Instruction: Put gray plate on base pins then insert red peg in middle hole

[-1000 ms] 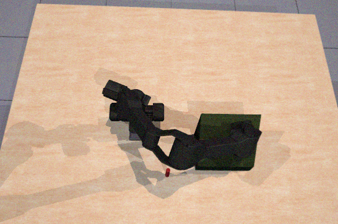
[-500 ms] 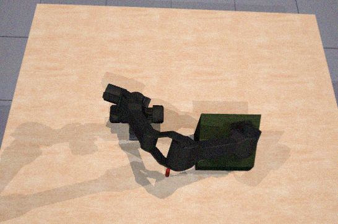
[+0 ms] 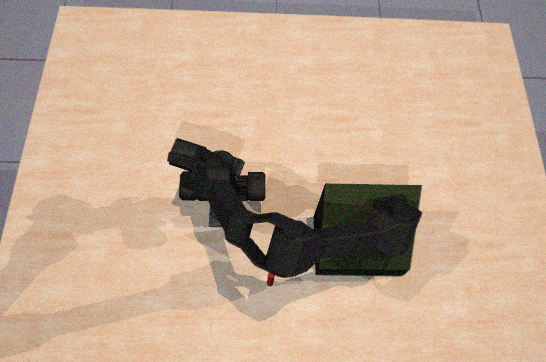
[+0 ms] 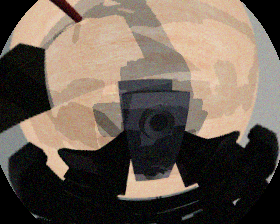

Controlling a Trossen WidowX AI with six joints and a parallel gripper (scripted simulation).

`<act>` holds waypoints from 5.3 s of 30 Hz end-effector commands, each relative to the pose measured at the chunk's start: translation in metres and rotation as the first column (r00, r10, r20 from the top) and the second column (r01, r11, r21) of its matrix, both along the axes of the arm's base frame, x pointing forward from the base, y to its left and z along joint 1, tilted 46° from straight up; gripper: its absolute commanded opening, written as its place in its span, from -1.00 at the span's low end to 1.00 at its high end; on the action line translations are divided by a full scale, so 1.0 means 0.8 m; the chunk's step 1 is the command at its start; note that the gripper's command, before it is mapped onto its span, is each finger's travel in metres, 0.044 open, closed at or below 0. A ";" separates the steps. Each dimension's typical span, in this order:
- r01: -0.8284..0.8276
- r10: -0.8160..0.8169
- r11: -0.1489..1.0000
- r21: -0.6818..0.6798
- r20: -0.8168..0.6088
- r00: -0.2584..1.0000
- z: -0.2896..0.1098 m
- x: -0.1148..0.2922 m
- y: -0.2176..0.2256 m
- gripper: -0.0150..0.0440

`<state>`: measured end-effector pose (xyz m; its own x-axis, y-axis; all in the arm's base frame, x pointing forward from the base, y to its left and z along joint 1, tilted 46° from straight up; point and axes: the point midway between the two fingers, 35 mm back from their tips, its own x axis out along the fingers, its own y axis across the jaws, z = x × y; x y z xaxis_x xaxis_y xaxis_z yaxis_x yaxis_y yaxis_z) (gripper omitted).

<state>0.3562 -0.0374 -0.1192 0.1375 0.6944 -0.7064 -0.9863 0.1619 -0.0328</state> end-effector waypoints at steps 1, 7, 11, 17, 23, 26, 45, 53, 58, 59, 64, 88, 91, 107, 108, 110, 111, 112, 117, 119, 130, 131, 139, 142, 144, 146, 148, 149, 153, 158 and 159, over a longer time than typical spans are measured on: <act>0.002 -0.002 1.000 -0.001 0.002 1.000 0.001 0.001 -0.001 -0.49; 0.002 -0.002 1.000 -0.001 0.002 1.000 0.001 0.001 -0.001 -0.22; 0.002 -0.002 1.000 -0.001 0.002 1.000 0.001 0.001 -0.001 0.13; 0.002 -0.002 1.000 -0.001 0.002 1.000 0.001 0.001 -0.001 0.67; 0.002 -0.002 1.000 -0.001 0.002 1.000 0.001 0.001 -0.001 1.00; 0.002 -0.002 1.000 -0.001 0.002 1.000 0.003 0.001 -0.004 1.00; 0.096 -0.095 0.995 0.008 -0.091 0.991 0.119 -0.023 -0.106 1.00; 0.545 -0.491 0.836 -0.063 -0.530 0.691 0.173 -0.035 -0.056 1.00; 0.733 -0.613 0.647 -0.209 -0.715 0.336 0.202 -0.046 -0.023 1.00; 0.758 -0.622 0.604 -0.245 -0.740 0.256 0.207 -0.049 -0.017 1.00; 0.798 -0.626 0.498 -0.339 -0.777 0.060 0.224 -0.061 0.005 1.00; 0.568 -0.220 0.055 -0.821 -0.565 -0.795 0.270 -0.121 0.078 1.00; 0.491 -0.130 0.023 -0.871 -0.490 -0.862 0.273 -0.127 0.084 1.00; 0.468 -0.103 0.015 -0.884 -0.467 -0.878 0.272 -0.126 0.083 1.00; 0.468 -0.103 0.015 -0.884 -0.467 -0.878 0.272 -0.126 0.083 1.00; 0.468 -0.103 0.015 -0.884 -0.467 -0.878 0.272 -0.126 0.083 1.00; 0.468 -0.103 0.015 -0.884 -0.467 -0.878 0.272 -0.126 0.083 1.00; 0.468 -0.103 0.015 -0.884 -0.467 -0.878 0.272 -0.126 0.083 1.00; 0.469 -0.103 0.016 -0.883 -0.468 -0.878 0.248 -0.122 0.107 1.00; 0.469 -0.103 0.016 -0.883 -0.468 -0.878 0.248 -0.122 0.107 1.00; 0.469 -0.103 0.017 -0.883 -0.468 -0.878 0.233 -0.121 0.122 1.00; 0.469 -0.103 0.017 -0.883 -0.468 -0.878 0.231 -0.120 0.123 1.00; 0.469 -0.103 0.016 -0.883 -0.468 -0.878 0.219 -0.117 0.134 1.00; 0.469 -0.103 0.016 -0.883 -0.468 -0.878 0.215 -0.116 0.138 1.00; 0.469 -0.103 0.016 -0.883 -0.468 -0.878 0.212 -0.116 0.141 1.00; 0.469 -0.103 0.016 -0.883 -0.468 -0.878 0.210 -0.115 0.143 1.00; 0.469 -0.104 0.016 -0.883 -0.468 -0.878 0.207 -0.115 0.146 1.00; 0.469 -0.104 0.016 -0.883 -0.468 -0.878 0.205 -0.115 0.148 1.00; 0.469 -0.104 0.017 -0.883 -0.468 -0.878 0.200 -0.114 0.153 1.00; 0.469 -0.103 0.018 -0.883 -0.468 -0.878 0.193 -0.113 0.161 1.00; 0.469 -0.103 0.018 -0.883 -0.468 -0.878 0.192 -0.113 0.162 1.00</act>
